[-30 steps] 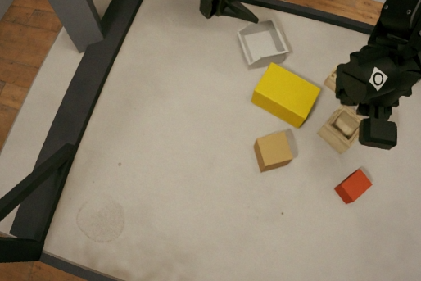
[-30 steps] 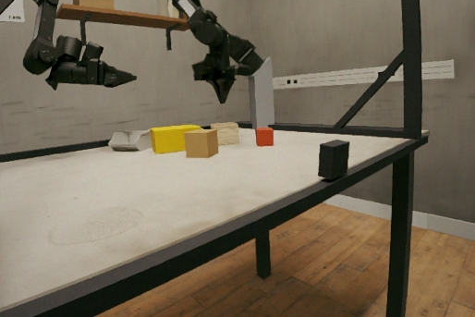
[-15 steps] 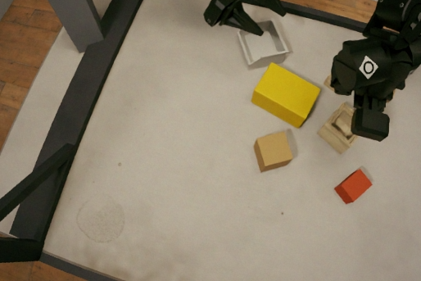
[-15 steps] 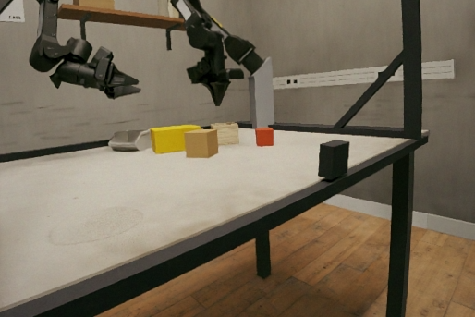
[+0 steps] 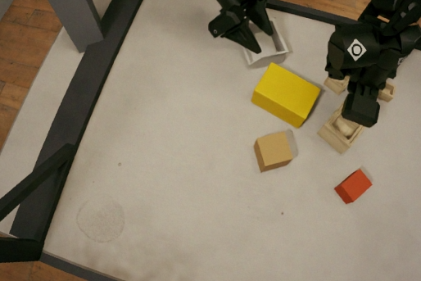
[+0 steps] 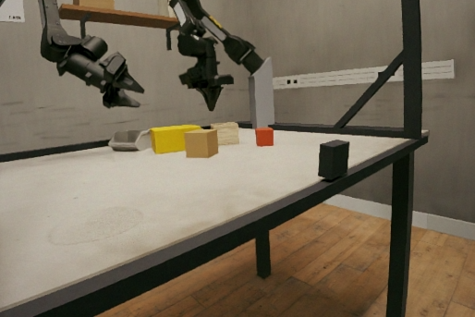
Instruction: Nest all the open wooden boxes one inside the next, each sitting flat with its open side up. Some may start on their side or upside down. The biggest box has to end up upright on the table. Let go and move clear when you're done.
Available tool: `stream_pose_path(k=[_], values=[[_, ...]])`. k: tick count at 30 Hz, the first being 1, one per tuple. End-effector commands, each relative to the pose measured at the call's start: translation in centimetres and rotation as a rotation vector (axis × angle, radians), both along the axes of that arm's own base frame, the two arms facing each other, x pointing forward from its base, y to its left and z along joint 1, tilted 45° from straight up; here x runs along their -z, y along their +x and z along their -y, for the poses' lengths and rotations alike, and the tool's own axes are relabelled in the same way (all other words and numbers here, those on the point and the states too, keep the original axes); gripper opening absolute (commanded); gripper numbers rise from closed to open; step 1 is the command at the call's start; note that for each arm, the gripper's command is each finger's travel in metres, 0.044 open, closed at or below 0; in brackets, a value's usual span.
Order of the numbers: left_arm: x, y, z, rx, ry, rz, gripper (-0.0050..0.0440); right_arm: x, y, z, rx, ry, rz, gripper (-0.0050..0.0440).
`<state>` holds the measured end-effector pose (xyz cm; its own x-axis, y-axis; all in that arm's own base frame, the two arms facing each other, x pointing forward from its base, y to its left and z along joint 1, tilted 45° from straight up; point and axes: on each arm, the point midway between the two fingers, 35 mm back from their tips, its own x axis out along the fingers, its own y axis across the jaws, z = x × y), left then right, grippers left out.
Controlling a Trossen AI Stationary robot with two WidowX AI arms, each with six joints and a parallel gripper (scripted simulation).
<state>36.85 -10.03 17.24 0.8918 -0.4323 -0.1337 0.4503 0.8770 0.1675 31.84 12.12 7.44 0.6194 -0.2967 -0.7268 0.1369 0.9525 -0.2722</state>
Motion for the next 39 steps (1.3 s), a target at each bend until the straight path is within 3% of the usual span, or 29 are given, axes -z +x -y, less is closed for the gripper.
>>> stream_pose_path(k=[1, 9, 11, 12, 22, 29, 39], values=[[-0.2, 0.0, 0.4, -0.062, -0.022, -0.084, 0.04, -0.8, 0.3, 0.7, 0.017, 0.035, 0.023, -0.005], [1.9, -1.1, 0.7, -0.184, -0.018, -0.271, 0.04, -1.1, 0.8, 2.4, 0.061, 0.074, 0.043, -0.005], [1.9, -1.1, 0.7, -0.184, -0.018, -0.271, 0.04, -1.1, 0.8, 2.4, 0.061, 0.074, 0.043, -0.005], [3.1, -1.7, 0.6, -0.203, 0.003, -0.334, 0.04, -1.1, 0.9, 2.6, 0.066, 0.079, 0.045, -0.005], [4.4, -4.6, 0.0, -0.39, 0.073, -0.497, 0.04, -1.5, 1.4, 5.0, 0.126, 0.13, 0.078, -0.005], [5.5, -7.0, -1.1, -0.478, 0.166, -0.592, 0.04, -1.7, 1.6, 6.0, 0.152, 0.151, 0.093, -0.005], [4.8, -10.8, -3.3, -0.642, 0.33, -0.637, 0.04, -2.1, 1.9, 8.0, 0.206, 0.194, 0.131, -0.005]])
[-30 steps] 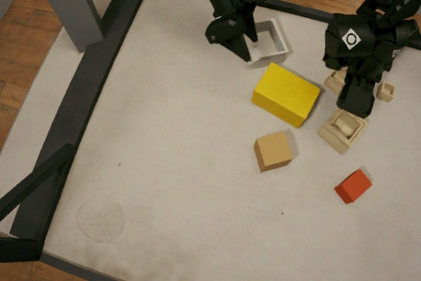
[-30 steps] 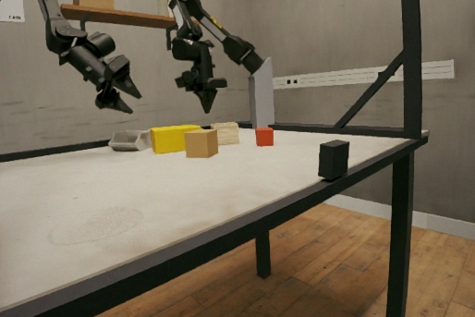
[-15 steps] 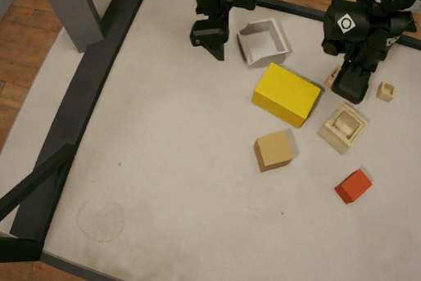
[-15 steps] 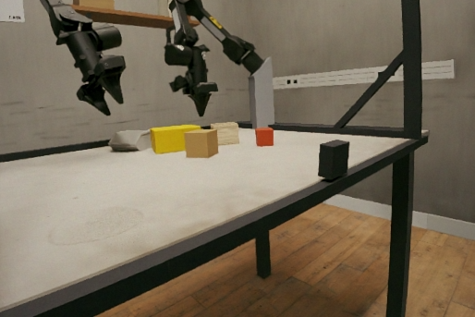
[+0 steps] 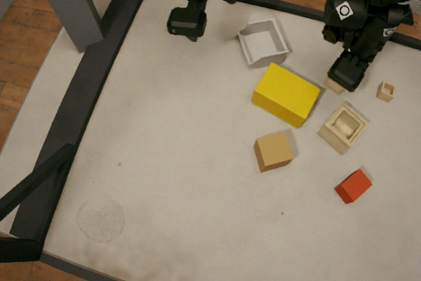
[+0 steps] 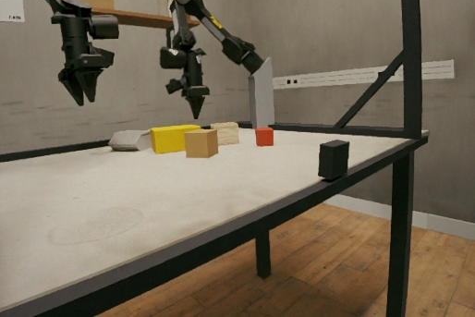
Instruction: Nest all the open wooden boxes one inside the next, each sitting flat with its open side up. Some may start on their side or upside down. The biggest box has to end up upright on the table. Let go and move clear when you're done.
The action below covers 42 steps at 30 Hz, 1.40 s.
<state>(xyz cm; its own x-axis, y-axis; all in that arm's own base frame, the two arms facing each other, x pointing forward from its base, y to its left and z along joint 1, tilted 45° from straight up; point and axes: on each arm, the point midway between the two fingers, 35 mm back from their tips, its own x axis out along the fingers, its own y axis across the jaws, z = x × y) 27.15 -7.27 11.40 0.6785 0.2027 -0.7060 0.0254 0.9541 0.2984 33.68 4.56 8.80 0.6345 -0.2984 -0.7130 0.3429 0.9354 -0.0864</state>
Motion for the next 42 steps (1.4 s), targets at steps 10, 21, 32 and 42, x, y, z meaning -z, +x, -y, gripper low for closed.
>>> stream_pose_path(k=[10, 21, 32, 42], values=[[-0.8, -1.8, -1.0, -0.05, 0.087, -0.032, 0.04, 0.0, 0.3, 0.8, 0.015, 0.018, 0.016, -0.005], [-0.8, -1.8, -1.0, -0.05, 0.087, -0.032, 0.04, 2.3, 2.6, 1.9, 0.014, 0.019, 0.024, -0.005], [-0.8, -1.8, -1.0, -0.05, 0.087, -0.032, 0.04, 2.8, 3.5, 2.0, 0.016, 0.024, 0.021, -0.005], [-0.8, -1.8, -1.0, -0.05, 0.087, -0.032, 0.04, 2.6, 3.3, 1.9, 0.018, 0.024, 0.026, 0.0187]])
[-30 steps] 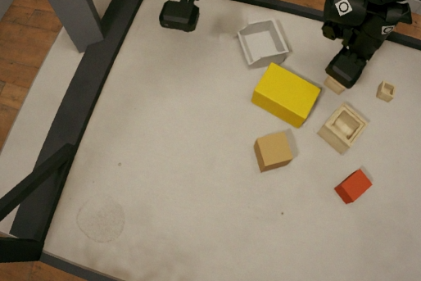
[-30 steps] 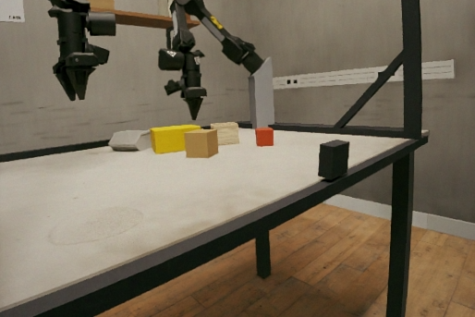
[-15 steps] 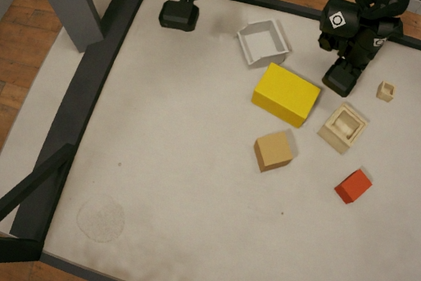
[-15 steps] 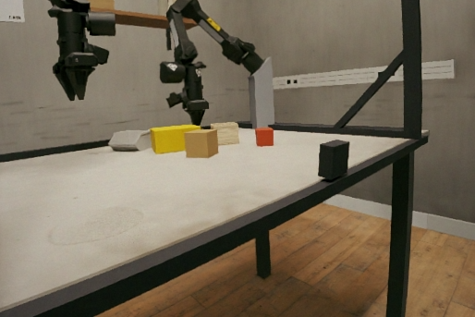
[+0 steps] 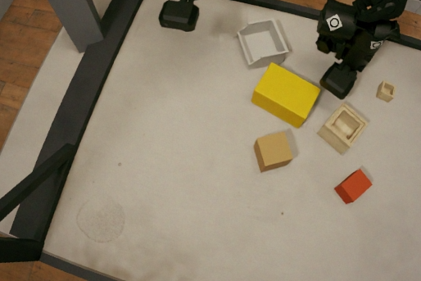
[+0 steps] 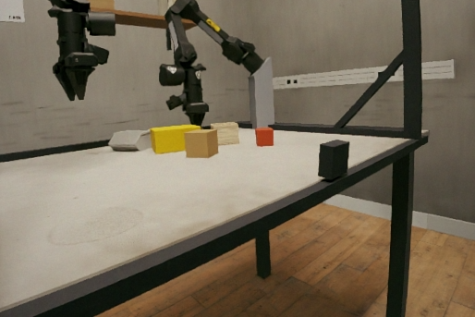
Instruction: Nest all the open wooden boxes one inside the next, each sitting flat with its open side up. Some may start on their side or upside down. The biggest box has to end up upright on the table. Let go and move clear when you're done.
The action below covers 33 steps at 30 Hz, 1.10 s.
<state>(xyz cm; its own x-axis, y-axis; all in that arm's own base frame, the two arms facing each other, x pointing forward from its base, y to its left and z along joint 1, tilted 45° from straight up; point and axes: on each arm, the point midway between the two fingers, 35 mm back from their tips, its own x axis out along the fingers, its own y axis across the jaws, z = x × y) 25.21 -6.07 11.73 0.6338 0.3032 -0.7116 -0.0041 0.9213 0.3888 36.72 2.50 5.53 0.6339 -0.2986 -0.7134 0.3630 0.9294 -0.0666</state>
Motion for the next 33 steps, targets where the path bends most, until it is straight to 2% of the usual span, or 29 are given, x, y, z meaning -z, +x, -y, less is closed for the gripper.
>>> stream_pose_path(k=[1, 16, 22, 30, 33], values=[[-0.5, 0.1, 0.2, -0.001, -0.009, 0.015, 0.04, -0.6, 0.2, -0.1, -0.003, 0.005, 0.019, 0.0187], [-0.5, 0.1, 0.2, -0.001, -0.009, 0.015, 0.04, -0.6, 0.2, -0.1, -0.003, 0.005, 0.019, 0.0187], [-0.5, 0.1, 0.2, -0.001, -0.009, 0.015, 0.04, -2.3, -0.5, -0.8, 0.0, 0.01, 0.035, 0.0187], [-0.5, 0.1, 0.2, -0.001, -0.009, 0.015, 0.04, -5.0, -3.0, -1.9, -0.001, 0.012, 0.036, 0.0187], [-0.5, 0.1, 0.2, -0.001, -0.009, 0.015, 0.04, -5.3, -3.2, -1.9, -0.001, 0.012, 0.036, 0.0187]])
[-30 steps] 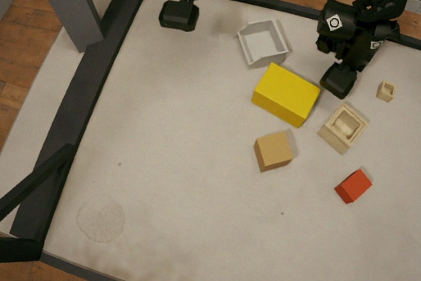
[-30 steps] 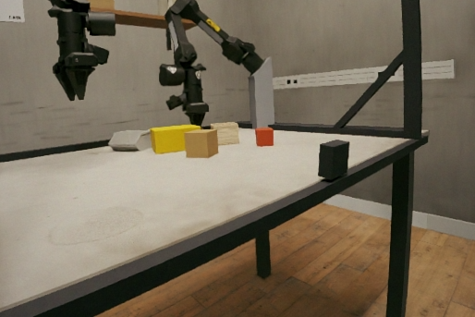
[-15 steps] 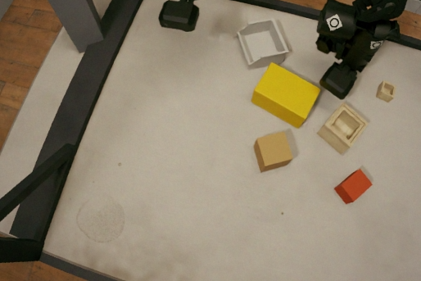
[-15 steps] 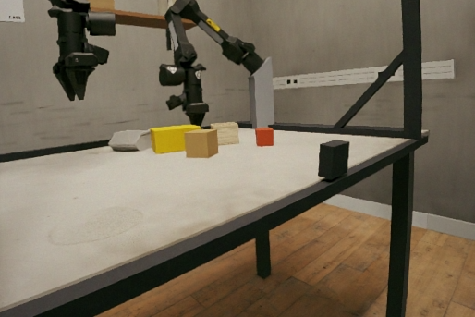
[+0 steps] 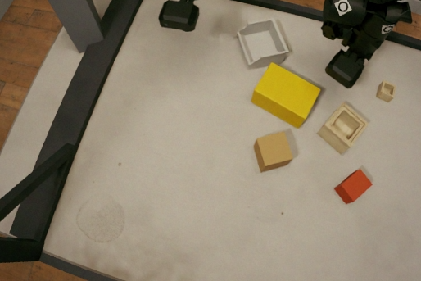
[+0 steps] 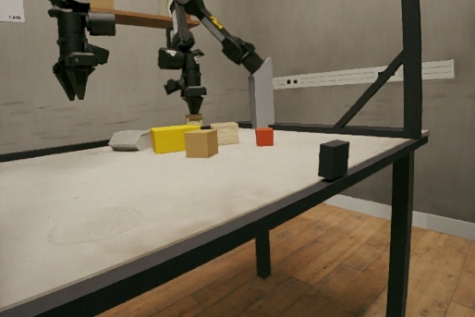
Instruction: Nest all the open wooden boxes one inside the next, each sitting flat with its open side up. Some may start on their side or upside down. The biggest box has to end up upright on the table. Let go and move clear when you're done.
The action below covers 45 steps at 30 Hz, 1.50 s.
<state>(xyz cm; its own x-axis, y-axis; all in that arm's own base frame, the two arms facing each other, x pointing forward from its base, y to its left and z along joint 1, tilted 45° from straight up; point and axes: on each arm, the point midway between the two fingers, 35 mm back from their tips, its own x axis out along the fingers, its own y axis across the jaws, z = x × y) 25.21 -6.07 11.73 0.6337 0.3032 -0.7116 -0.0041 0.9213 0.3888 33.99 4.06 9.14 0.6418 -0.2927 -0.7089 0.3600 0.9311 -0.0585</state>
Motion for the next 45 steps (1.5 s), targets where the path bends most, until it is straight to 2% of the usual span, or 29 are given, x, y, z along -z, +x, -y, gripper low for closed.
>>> stream_pose_path(k=[1, 8, 14, 16, 31, 38, 41, 45], values=[[-0.5, 0.1, 0.2, -0.001, -0.009, 0.015, 0.04, -1.8, -0.7, -0.4, 0.003, 0.008, 0.027, 0.0187], [-0.5, 0.1, 0.2, -0.001, -0.009, 0.015, 0.04, -0.8, -0.5, -1.1, 0.003, 0.005, 0.005, 0.0187], [-0.5, 0.1, 0.2, -0.001, -0.009, 0.015, 0.04, -0.1, -0.9, -3.9, 0.007, 0.014, -0.008, 0.0187], [-0.5, 0.1, 0.2, -0.001, -0.009, 0.015, 0.04, -0.1, -0.9, -3.9, 0.007, 0.014, -0.008, 0.0187], [-0.5, 0.1, 0.2, -0.001, -0.009, 0.015, 0.04, 1.4, -3.2, -11.0, 0.006, 0.009, -0.005, 0.0187], [-0.5, 0.1, 0.2, -0.001, -0.009, 0.015, 0.04, 1.7, -4.0, -12.9, 0.002, 0.005, 0.005, 0.0187], [-0.3, 0.2, 0.2, 0.001, -0.01, 0.01, 0.04, 1.7, -4.2, -12.9, 0.001, 0.008, 0.005, 0.0187], [0.6, 1.4, 1.0, 0.037, -0.079, 0.014, 0.04, 1.7, -4.2, -12.9, 0.001, 0.008, 0.005, 0.0187]])
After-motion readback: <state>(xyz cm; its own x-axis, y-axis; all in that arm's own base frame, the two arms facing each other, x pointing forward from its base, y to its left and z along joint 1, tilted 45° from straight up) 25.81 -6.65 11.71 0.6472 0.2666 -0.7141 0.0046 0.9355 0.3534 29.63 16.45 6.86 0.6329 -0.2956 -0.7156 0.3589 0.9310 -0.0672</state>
